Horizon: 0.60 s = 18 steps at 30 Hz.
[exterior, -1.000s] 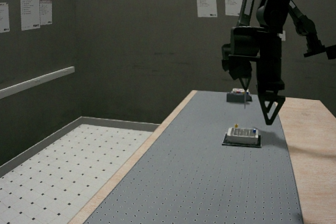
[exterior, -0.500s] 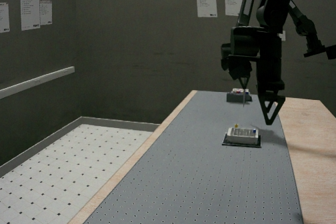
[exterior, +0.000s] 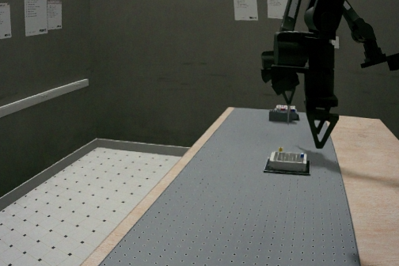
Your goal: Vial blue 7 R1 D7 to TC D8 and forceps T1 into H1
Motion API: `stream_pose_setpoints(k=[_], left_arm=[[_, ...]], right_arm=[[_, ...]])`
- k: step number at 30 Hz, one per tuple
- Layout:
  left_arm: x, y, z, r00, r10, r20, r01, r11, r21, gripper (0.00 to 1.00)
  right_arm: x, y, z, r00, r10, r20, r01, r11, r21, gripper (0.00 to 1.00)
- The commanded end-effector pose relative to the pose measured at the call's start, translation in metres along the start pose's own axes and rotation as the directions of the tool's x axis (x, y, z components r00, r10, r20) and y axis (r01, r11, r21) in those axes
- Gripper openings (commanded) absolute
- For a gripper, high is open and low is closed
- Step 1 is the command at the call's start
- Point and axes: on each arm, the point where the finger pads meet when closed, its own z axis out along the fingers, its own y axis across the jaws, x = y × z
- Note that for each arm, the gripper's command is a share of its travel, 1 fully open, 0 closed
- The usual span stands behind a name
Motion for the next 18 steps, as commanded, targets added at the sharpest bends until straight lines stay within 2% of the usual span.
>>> stream_pose_setpoints(k=[1, 18], left_arm=[[-0.008, 0.001, -0.002, 1.000, 0.008, 0.016, -0.008, 1.000, -0.003, 1.00], [-0.008, 0.001, -0.002, 1.000, 0.008, 0.016, -0.008, 1.000, -0.003, 1.00]], right_arm=[[-0.007, -0.012, -0.009, 1.000, 0.000, 0.018, 0.000, 1.000, -0.003, 0.07], [-0.021, -0.036, -0.012, 1.000, 0.001, 0.022, -0.001, 1.000, -0.002, 0.07]])
